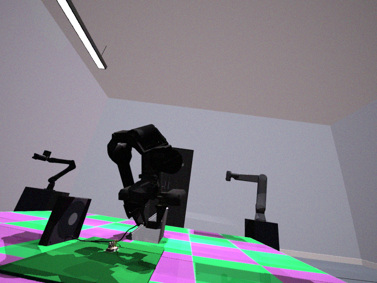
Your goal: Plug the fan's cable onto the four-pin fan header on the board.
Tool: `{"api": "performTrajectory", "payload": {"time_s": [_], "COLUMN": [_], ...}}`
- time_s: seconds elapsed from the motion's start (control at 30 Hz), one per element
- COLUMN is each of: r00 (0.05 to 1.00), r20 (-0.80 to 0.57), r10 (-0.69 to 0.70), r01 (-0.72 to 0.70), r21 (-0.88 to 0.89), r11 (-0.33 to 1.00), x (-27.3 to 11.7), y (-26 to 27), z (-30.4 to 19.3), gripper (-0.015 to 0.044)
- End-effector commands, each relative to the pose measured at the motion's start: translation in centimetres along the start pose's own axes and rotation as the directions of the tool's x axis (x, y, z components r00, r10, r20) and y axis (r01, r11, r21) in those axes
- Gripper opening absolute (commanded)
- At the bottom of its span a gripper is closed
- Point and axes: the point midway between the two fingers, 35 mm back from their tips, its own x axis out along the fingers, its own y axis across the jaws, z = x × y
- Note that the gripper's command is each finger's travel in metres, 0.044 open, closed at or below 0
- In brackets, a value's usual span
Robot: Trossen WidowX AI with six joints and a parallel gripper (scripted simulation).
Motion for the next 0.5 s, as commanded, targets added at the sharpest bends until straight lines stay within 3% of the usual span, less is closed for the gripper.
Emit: {"api": "performTrajectory", "payload": {"time_s": [0.0,0.47], "r00": [0.999,0.98], "r20": [0.039,0.195], "r10": [-0.011,-0.029], "r01": [0.016,0.129], "r21": [-0.118,-0.525], "r11": [0.993,0.841], "x": [0.07,0.28], "y": [-0.18,-0.49], "z": [-0.38,-1.21], "gripper": [0.0,0.0]}}
